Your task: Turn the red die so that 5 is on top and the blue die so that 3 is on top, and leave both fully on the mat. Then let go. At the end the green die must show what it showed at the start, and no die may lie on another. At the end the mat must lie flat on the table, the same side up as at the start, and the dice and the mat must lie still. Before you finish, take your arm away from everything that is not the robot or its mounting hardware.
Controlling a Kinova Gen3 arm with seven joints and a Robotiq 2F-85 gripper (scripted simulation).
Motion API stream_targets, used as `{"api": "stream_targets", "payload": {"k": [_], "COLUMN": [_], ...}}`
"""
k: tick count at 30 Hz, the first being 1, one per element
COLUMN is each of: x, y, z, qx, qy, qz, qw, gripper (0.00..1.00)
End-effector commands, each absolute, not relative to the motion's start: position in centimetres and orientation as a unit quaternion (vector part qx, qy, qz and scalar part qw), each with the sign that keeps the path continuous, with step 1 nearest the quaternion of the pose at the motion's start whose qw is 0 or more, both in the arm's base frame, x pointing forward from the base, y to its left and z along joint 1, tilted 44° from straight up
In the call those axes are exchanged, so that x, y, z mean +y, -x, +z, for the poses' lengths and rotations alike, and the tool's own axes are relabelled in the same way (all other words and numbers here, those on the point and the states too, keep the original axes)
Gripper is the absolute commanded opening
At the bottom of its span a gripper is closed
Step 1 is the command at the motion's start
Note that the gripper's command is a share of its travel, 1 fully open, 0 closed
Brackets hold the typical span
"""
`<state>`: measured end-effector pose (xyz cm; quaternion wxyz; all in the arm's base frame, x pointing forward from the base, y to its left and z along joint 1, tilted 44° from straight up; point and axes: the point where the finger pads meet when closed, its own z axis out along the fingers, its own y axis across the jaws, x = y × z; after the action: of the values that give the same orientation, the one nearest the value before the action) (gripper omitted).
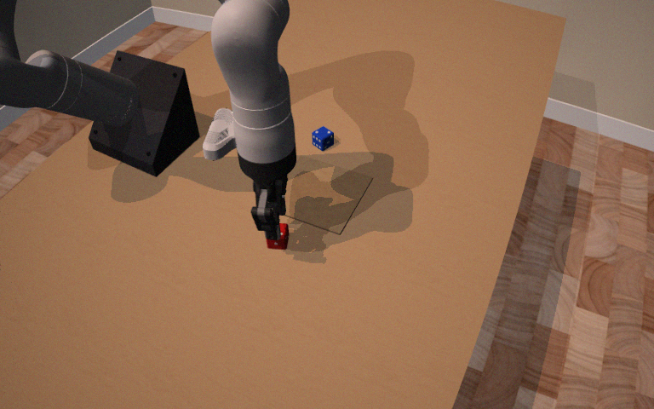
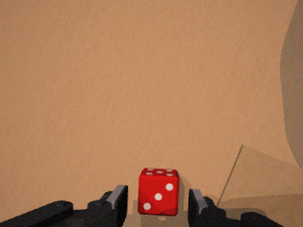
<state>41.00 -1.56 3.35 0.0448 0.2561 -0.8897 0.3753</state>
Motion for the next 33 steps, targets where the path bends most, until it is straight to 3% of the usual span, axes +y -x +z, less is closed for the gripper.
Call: {"api": "stream_targets", "payload": {"k": [1, 33], "x": [-1.5, -3.0], "y": [-41.0, -41.3], "z": [3.4, 1.8], "qx": [-0.89, -0.89], "qy": [-0.256, -0.256], "qz": [0.375, 0.375], "qw": [0.044, 0.044], "gripper": [0.46, 0.46]}}
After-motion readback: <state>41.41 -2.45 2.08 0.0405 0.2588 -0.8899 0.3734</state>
